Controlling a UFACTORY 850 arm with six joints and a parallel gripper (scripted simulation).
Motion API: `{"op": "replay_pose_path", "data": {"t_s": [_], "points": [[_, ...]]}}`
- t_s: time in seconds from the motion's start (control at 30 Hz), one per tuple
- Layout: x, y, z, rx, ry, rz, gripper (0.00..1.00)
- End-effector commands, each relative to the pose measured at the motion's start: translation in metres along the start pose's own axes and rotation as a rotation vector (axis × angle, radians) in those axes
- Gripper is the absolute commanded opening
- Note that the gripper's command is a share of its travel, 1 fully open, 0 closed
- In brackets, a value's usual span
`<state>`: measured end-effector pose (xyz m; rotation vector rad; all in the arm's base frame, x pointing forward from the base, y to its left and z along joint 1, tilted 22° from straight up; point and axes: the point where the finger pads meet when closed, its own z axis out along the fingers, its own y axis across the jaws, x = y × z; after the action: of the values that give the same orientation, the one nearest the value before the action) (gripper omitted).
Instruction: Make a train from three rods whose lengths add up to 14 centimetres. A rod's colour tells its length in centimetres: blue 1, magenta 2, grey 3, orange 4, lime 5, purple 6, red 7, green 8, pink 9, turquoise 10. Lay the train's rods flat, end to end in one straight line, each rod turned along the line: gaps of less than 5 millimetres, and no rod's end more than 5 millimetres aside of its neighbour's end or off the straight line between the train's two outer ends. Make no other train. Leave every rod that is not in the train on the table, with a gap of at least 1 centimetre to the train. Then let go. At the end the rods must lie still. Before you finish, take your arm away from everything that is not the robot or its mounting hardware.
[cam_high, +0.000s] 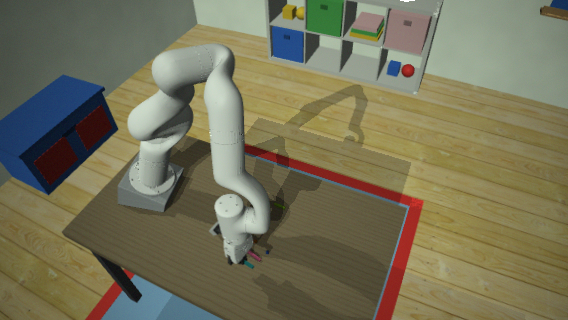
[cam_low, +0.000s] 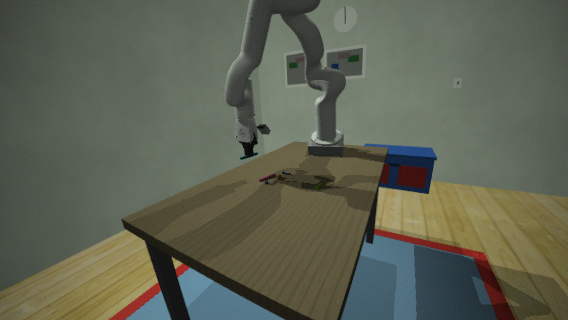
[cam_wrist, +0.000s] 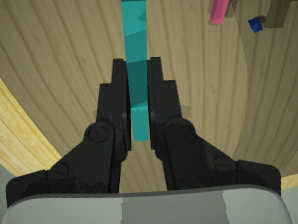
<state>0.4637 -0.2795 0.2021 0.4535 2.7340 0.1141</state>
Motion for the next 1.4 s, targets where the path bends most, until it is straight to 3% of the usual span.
{"op": "replay_pose_path", "data": {"t_s": [0.0,0.1,0.3,0.37,0.43,0.87,0.93,1.17,1.37], "points": [[-0.001,0.001,-0.001,0.0,-0.002,0.005,0.04],[0.001,0.012,0.0,-0.003,-0.006,0.067,0.04],[0.016,0.062,0.003,-0.017,-0.017,0.359,0.04],[0.016,0.062,0.003,-0.017,-0.017,0.359,0.04],[0.026,0.085,0.004,-0.022,-0.019,0.505,0.04],[0.08,0.158,0.004,-0.023,-0.011,1.072,0.04],[0.08,0.158,0.004,-0.023,-0.011,1.072,0.04],[0.12,0.189,0.002,-0.005,-0.003,1.403,0.04],[0.126,0.192,0.001,-0.002,-0.003,1.445,0.04]]}}
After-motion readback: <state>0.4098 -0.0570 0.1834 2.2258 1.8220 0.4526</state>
